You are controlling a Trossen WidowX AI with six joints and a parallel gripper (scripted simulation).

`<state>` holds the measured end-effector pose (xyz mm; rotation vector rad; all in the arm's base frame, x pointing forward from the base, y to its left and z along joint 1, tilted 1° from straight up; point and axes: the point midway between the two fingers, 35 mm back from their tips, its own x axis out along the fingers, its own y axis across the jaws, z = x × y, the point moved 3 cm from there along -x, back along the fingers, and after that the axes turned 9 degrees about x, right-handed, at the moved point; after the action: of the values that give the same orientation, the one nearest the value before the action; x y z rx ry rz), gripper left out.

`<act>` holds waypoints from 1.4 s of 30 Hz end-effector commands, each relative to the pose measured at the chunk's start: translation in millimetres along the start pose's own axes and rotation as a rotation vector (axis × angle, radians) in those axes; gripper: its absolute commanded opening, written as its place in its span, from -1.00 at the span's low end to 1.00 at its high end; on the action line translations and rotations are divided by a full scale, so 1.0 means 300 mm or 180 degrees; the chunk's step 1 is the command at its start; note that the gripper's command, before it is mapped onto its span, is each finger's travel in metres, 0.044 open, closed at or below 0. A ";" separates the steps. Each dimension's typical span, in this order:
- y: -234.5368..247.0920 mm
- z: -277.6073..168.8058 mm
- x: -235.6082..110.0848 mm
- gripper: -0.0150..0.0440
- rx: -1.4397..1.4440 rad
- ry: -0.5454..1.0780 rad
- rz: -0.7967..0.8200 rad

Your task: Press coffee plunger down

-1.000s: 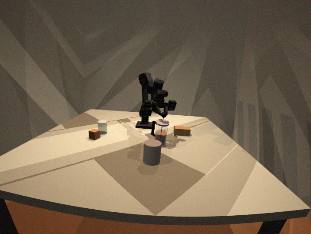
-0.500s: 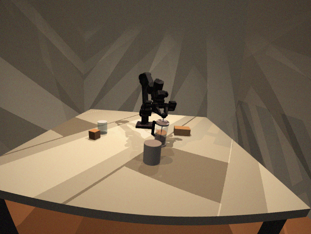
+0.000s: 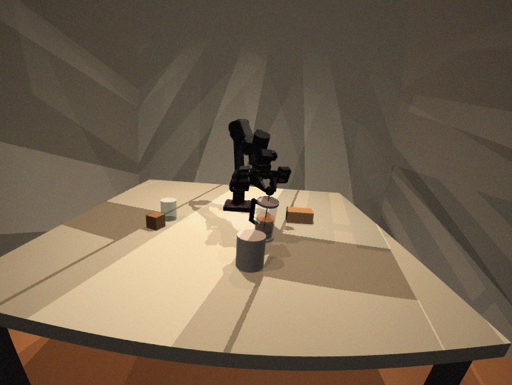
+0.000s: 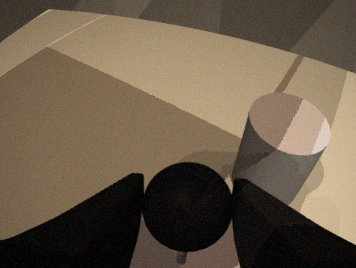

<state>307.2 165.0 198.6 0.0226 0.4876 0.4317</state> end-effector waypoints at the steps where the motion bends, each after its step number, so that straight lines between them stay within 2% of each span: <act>1: -0.004 -0.027 0.014 -0.08 -0.0026 0.0107 -0.0017; 42: -0.003 -0.019 0.025 -0.08 -0.0026 0.0106 -0.0017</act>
<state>310.6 166.8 196.0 0.0183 0.4985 0.4307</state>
